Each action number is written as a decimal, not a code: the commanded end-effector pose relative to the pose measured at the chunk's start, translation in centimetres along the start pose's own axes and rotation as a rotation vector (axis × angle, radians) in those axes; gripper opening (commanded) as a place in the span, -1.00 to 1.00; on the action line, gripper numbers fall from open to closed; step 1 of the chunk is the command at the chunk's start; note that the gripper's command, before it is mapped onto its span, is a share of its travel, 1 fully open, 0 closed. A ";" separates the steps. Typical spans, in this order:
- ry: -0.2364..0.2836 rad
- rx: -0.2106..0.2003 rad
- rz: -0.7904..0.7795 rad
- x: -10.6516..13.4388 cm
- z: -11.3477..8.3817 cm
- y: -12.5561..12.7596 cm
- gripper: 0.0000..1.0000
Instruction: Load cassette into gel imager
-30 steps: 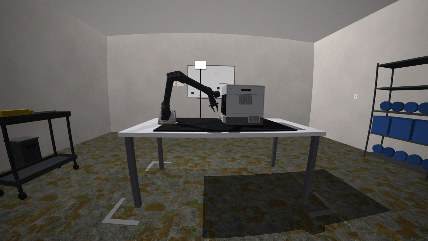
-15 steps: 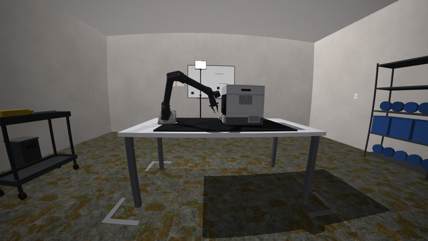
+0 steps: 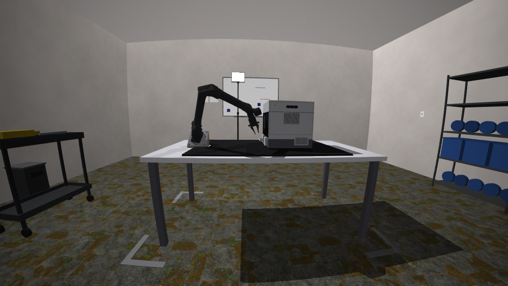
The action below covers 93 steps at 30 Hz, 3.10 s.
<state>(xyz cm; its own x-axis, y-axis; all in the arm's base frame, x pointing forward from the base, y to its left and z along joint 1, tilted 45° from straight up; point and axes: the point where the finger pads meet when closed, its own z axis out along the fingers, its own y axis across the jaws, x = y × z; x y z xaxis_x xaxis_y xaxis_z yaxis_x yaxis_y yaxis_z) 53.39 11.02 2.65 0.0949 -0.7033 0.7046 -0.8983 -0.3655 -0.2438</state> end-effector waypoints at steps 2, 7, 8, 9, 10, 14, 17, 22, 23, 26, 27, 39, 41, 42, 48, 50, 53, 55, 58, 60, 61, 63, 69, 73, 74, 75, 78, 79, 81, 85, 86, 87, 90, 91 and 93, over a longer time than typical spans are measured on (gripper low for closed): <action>-0.005 0.049 0.026 0.3 -2.1 -2.8 -0.38; -0.005 0.049 0.026 0.3 -2.1 -2.8 -0.38; -0.005 0.049 0.026 0.3 -2.1 -2.8 -0.38; -0.005 0.049 0.026 0.3 -2.1 -2.8 -0.38; -0.016 0.049 0.066 0.2 -2.9 -2.4 1.00; -0.031 -0.004 0.165 -0.8 -3.6 1.0 1.00; -0.041 -0.007 0.260 -0.7 -4.6 0.5 1.00; -0.041 -0.045 0.336 -1.2 -5.0 2.6 1.00; -0.046 -0.041 0.382 -1.6 -5.3 1.2 1.00; -0.044 -0.071 0.475 -1.2 -6.5 3.5 1.00; -0.053 -0.057 0.514 -0.9 -7.1 2.1 1.00; -0.010 -0.154 0.754 -1.4 -8.8 7.3 1.00; -0.020 -0.147 0.848 -1.2 -10.1 5.8 1.00; -0.020 -0.150 0.877 -1.0 -10.4 5.9 1.00; 0.030 -0.200 1.044 -0.9 -11.7 8.8 1.00; 0.045 -0.209 1.069 -0.9 -11.8 9.6 1.00; 0.087 -0.234 1.140 -0.8 -12.2 11.6 1.00; 0.097 -0.238 1.172 -0.7 -12.5 12.0 1.00; 0.090 -0.234 1.265 -0.5 -13.8 10.7 1.00; 0.118 -0.244 1.314 -0.2 -14.1 12.0 1.00; 0.141 -0.252 1.331 -0.2 -14.0 13.0 1.00; 0.177 -0.260 1.379 0.0 -14.3 14.4 1.00; 0.243 -0.263 1.528 0.7 -15.6 16.1 1.00; 0.262 -0.263 1.552 0.4 -15.6 16.0 1.00; 0.250 -0.259 1.562 0.3 -15.8 15.2 1.00; 0.252 -0.261 1.564 0.3 -15.7 15.2 1.00; 0.248 -0.265 1.574 0.8 -15.4 15.2 1.00; 0.248 -0.265 1.574 0.8 -15.4 15.2 1.00; 0.248 -0.265 1.574 0.8 -15.4 15.2 1.00; 0.248 -0.265 1.574 0.8 -15.4 15.2 1.00; 0.248 -0.265 1.574 0.8 -15.4 15.2 1.00; 0.248 -0.265 1.574 0.8 -15.4 15.2 1.00; 0.248 -0.265 1.574 0.8 -15.4 15.2 1.00; 0.248 -0.265 1.574 0.8 -15.4 15.2 1.00; 0.248 -0.265 1.574 0.8 -15.4 15.2 1.00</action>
<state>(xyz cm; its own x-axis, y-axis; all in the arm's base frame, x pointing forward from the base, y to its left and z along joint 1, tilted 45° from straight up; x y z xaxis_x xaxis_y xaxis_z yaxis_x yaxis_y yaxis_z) 32.57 13.56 9.23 -0.9898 -0.1419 -0.0103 -0.0941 0.7074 -0.7006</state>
